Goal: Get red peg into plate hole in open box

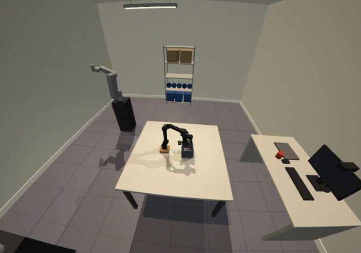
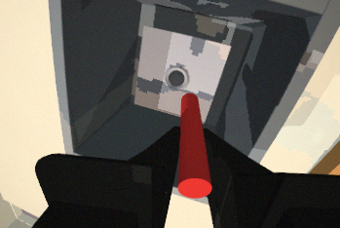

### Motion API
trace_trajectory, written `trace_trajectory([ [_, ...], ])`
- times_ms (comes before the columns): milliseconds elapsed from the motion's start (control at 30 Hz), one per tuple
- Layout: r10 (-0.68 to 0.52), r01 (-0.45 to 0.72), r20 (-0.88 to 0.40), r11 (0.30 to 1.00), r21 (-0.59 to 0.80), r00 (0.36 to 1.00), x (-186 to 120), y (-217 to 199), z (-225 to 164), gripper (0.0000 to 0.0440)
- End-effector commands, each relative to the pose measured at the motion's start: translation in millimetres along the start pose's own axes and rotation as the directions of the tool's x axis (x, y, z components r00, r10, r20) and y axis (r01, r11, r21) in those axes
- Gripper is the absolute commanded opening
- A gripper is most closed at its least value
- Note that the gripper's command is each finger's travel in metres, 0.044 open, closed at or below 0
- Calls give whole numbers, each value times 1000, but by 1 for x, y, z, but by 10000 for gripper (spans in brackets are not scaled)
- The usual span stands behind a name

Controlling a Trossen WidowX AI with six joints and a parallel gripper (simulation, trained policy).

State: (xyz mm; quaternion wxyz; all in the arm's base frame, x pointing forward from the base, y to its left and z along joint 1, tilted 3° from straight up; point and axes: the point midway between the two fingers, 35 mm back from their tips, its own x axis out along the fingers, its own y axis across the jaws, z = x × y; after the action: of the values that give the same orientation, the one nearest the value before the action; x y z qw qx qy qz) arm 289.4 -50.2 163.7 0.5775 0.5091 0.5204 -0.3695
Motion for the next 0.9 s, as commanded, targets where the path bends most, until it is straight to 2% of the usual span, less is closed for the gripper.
trace_trajectory([
  [0, -3, 3, -12, 1000, -8, 1000, 8, 2, 3, 0],
  [867, -30, 22, -69, 993, -114, 997, 72, 16, 10, 4],
])
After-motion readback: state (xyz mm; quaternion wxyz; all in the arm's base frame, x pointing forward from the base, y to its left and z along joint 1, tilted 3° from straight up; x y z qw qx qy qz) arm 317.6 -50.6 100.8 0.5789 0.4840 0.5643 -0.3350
